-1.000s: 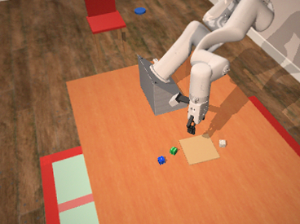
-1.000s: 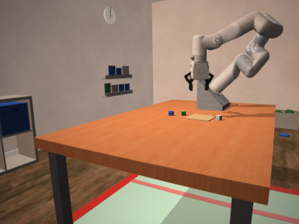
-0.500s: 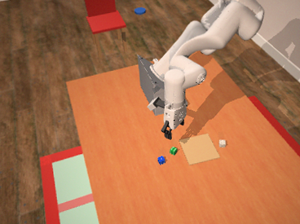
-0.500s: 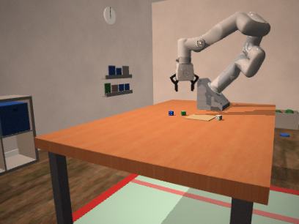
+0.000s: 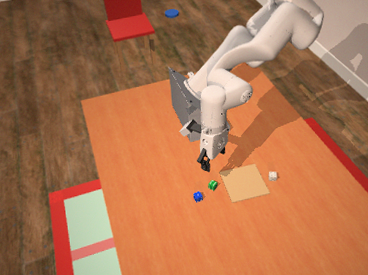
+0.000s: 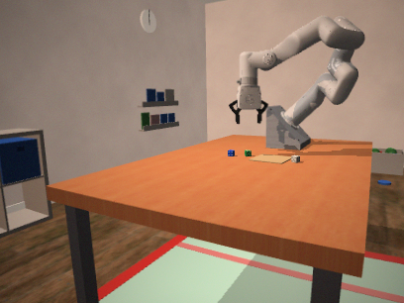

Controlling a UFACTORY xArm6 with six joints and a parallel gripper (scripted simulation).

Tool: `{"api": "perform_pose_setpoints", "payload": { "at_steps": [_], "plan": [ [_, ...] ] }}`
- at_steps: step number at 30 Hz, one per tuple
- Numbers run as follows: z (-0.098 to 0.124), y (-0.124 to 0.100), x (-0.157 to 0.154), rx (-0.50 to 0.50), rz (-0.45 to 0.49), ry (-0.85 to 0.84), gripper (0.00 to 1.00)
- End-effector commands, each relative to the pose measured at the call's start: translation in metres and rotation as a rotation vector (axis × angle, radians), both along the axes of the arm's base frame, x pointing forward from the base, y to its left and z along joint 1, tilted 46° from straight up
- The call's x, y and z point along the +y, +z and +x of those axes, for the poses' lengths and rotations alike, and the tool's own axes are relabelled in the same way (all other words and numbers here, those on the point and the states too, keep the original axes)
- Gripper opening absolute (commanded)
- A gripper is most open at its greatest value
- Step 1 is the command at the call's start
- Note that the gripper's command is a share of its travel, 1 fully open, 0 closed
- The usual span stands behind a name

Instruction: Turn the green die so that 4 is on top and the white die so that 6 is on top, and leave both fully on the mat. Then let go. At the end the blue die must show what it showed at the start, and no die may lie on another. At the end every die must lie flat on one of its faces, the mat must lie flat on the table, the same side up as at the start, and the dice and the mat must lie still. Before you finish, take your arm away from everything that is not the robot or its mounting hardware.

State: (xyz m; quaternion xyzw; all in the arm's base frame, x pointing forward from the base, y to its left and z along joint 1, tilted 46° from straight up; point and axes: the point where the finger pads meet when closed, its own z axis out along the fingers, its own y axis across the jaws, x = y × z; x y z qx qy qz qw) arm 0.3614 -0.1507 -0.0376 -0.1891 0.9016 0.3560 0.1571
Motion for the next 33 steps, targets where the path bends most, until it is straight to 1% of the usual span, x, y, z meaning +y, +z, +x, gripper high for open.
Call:
{"api": "perform_pose_setpoints", "payload": {
  "at_steps": [1,6,8,9,10,13,15,16,17,18,23,24,26,27,29,32,33],
  "plan": [
    [0.001,0.0,-0.001,-0.036,-0.01,0.032,1.0],
    [0.003,-0.005,0.003,-0.165,-0.037,0.16,1.0],
    [0.003,-0.005,0.003,-0.183,-0.04,0.178,1.0],
    [0.004,-0.006,0.004,-0.22,-0.048,0.215,1.0],
    [0.004,-0.006,0.005,-0.226,-0.05,0.221,1.0],
    [0.005,-0.009,0.006,-0.297,-0.065,0.291,1.0],
    [0.005,-0.009,0.006,-0.297,-0.065,0.291,1.0],
    [0.005,-0.01,0.007,-0.322,-0.07,0.316,1.0],
    [0.006,-0.011,0.008,-0.371,-0.08,0.364,1.0],
    [0.006,-0.011,0.009,-0.375,-0.081,0.369,1.0],
    [0.007,-0.015,0.011,-0.48,-0.104,0.473,1.0],
    [0.007,-0.015,0.012,-0.485,-0.105,0.478,1.0],
    [0.007,-0.017,0.013,-0.539,-0.116,0.532,1.0],
    [0.008,-0.017,0.013,-0.541,-0.117,0.535,1.0],
    [0.008,-0.018,0.015,-0.597,-0.129,0.59,1.0],
    [0.008,-0.019,0.015,-0.598,-0.129,0.591,1.0],
    [0.009,-0.02,0.016,-0.653,-0.141,0.646,1.0]
  ]
}}
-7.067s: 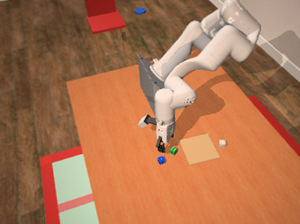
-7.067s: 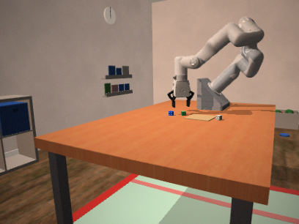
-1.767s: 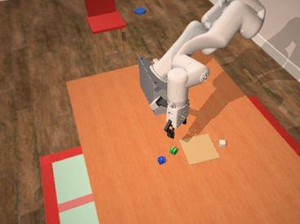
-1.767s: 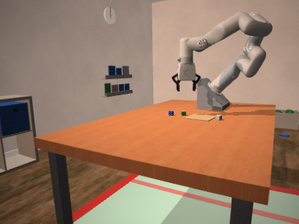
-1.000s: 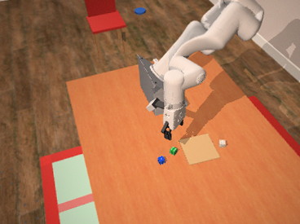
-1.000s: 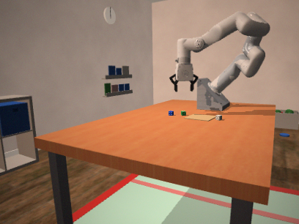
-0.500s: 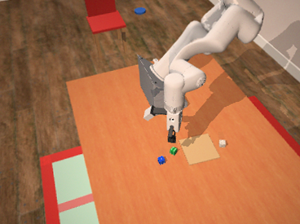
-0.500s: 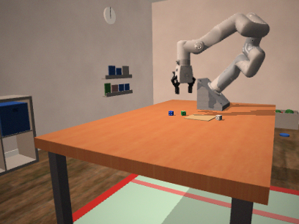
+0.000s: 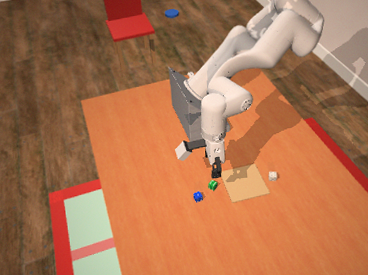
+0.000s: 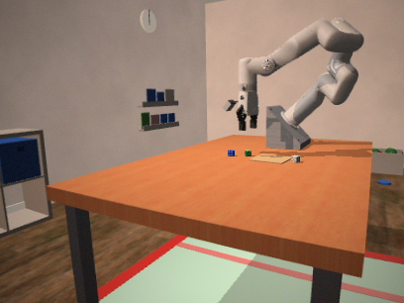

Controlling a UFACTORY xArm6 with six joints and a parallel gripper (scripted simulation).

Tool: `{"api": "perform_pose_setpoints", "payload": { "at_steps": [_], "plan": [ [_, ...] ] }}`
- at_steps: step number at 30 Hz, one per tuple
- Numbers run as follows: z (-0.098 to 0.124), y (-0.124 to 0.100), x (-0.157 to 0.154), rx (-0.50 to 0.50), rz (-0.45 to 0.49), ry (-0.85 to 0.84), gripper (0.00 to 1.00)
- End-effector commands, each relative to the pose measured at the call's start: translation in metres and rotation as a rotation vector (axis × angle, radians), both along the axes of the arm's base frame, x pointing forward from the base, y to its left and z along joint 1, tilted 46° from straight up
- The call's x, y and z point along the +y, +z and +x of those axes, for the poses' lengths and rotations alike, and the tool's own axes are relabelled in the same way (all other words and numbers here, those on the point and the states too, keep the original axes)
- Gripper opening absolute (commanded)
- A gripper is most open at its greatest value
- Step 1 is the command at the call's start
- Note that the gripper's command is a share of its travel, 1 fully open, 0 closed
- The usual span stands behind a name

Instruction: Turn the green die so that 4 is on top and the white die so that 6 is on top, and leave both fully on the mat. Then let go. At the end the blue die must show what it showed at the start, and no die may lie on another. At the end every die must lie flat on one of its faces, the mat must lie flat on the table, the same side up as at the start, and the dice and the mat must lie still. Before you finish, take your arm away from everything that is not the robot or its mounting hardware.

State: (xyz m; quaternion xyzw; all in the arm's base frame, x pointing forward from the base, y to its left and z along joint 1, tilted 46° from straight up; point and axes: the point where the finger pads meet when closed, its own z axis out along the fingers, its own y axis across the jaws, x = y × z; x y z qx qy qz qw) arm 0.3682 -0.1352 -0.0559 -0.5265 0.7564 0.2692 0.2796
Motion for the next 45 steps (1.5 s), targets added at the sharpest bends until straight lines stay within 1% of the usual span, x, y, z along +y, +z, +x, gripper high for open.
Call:
{"api": "perform_pose_setpoints", "payload": {
  "at_steps": [1,6,7,10,11,12,13,14,17,21,24,27,28,45],
  "plan": [
    [0.002,-0.003,0.002,-0.131,-0.026,0.113,1.0],
    [0.003,-0.006,0.004,-0.207,-0.042,0.189,1.0],
    [0.003,-0.007,0.005,-0.241,-0.049,0.223,1.0],
    [0.004,-0.009,0.006,-0.299,-0.061,0.282,1.0],
    [0.004,-0.009,0.006,-0.303,-0.062,0.285,1.0],
    [0.004,-0.01,0.007,-0.339,-0.069,0.321,1.0],
    [0.004,-0.01,0.007,-0.345,-0.071,0.328,1.0],
    [0.004,-0.011,0.008,-0.377,-0.078,0.36,1.0],
    [0.004,-0.011,0.009,-0.384,-0.079,0.367,1.0],
    [0.005,-0.015,0.012,-0.491,-0.102,0.475,1.0],
    [0.005,-0.016,0.012,-0.523,-0.108,0.508,1.0],
    [0.005,-0.016,0.013,-0.529,-0.11,0.513,1.0],
    [0.005,-0.016,0.013,-0.529,-0.11,0.513,0.42],
    [0.005,-0.016,0.013,-0.529,-0.11,0.513,0.42]
  ]
}}
